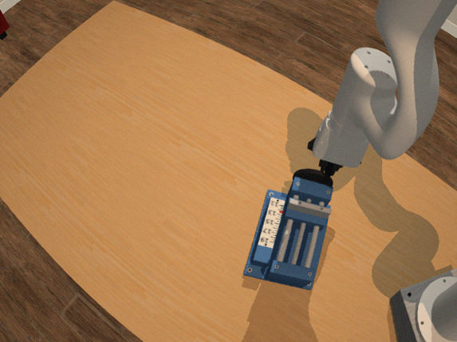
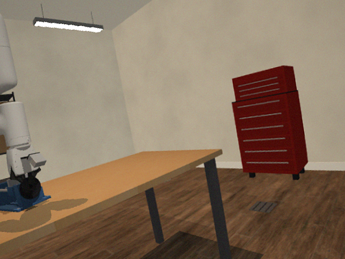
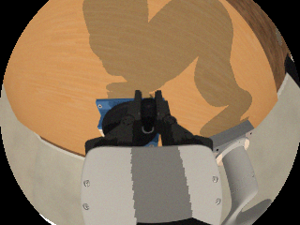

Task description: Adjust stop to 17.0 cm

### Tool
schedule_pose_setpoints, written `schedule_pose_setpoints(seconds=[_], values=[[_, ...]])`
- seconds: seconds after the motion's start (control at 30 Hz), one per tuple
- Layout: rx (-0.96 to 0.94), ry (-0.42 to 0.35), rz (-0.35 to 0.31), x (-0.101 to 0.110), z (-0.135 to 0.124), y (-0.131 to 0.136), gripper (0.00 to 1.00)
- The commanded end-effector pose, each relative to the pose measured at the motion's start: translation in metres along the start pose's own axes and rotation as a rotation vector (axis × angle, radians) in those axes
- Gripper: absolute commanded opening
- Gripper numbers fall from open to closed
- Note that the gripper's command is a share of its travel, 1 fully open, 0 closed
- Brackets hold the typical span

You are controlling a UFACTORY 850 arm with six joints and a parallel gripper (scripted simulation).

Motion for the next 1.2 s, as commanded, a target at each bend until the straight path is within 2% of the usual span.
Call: schedule_pose_setpoints(seconds=[0.0,1.17], values=[[0.000,0.002,0.001,-0.0005,0.0004,0.0003,0.06],[0.000,0.002,0.001,-0.0053,0.0005,0.0023,0.06]])
Point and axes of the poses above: the point where the finger pads meet when closed, its own x axis back along the fingers, its own y axis across the jaws, z = x × y, the point moved 3 cm from there along x, back along the fingers, and after that the axes turned 3 degrees about -x, right-handed, at the moved point
